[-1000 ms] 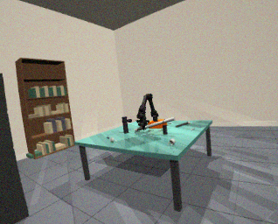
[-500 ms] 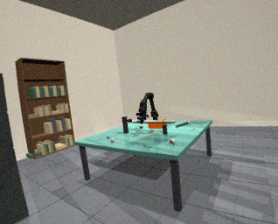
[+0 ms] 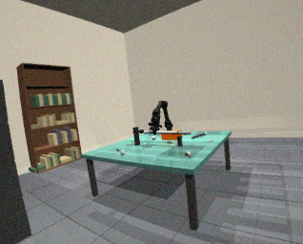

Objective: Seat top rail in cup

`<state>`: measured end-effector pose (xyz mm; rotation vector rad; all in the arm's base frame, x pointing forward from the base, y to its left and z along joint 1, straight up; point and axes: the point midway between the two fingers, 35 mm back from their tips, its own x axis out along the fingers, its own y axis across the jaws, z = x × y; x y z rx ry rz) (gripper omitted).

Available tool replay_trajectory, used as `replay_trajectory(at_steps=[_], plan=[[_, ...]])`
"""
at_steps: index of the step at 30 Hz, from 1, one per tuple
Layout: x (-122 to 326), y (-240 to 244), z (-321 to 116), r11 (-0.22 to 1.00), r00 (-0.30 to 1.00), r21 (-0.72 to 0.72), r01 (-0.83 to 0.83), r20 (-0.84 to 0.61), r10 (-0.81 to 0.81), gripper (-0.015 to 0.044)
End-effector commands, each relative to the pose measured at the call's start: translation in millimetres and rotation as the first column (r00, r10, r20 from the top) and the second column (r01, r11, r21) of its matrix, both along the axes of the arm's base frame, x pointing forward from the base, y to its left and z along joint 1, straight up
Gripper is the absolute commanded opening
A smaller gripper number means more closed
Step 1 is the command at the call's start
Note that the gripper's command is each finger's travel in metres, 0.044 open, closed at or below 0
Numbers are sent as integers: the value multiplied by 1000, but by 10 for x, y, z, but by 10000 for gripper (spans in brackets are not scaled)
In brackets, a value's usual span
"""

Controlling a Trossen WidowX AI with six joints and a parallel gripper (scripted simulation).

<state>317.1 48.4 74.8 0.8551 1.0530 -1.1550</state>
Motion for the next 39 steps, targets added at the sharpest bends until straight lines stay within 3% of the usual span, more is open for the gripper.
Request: replay_trajectory(at_steps=[1,39], plan=[[6,-1,14,1000,1000,1,-2,1,2,0],[64,-229,75,1000,1000,1,-3,-11,3,0]])
